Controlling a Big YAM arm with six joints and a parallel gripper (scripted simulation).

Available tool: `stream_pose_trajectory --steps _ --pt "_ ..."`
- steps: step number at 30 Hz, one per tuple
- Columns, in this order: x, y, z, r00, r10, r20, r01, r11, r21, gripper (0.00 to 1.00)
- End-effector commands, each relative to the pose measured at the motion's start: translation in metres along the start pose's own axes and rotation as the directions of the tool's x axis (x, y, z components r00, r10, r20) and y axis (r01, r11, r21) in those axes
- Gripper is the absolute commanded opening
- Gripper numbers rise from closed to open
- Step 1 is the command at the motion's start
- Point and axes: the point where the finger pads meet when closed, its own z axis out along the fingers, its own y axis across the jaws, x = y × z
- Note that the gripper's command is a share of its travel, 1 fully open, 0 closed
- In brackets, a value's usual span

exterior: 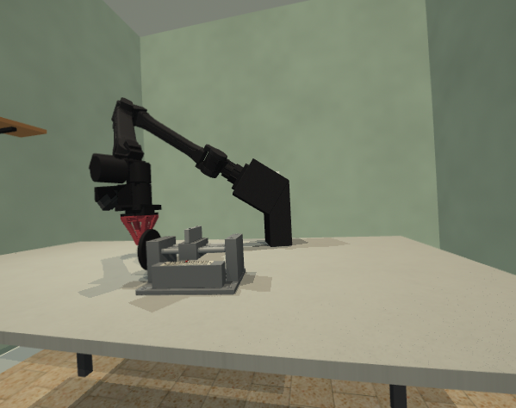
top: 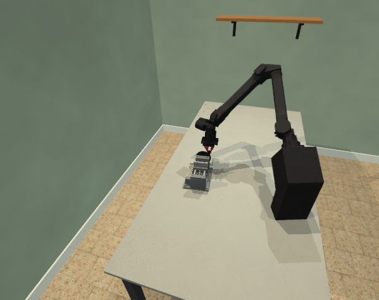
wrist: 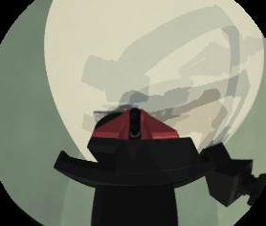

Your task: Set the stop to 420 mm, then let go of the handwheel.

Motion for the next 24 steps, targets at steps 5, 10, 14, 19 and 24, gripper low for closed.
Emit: stream_pose_trajectory --steps 5,10,14,19,24 --pt "-0.007 0.02 -0.027 1.0 0.016 0.011 -0.016 1.0 -0.02 0.06" --pt "-0.007 0.024 -0.033 1.0 0.017 0.011 -0.017 1.0 -0.021 0.06" --pt "-0.006 0.021 -0.034 1.0 0.014 0.01 -0.014 1.0 -0.019 0.06" --pt "0.0 0.03 -0.031 1.0 0.002 0.006 -0.002 1.0 -0.011 0.06" --pt "0.002 0.04 -0.034 1.0 -0.001 0.002 0.001 1.0 -0.01 0.06"
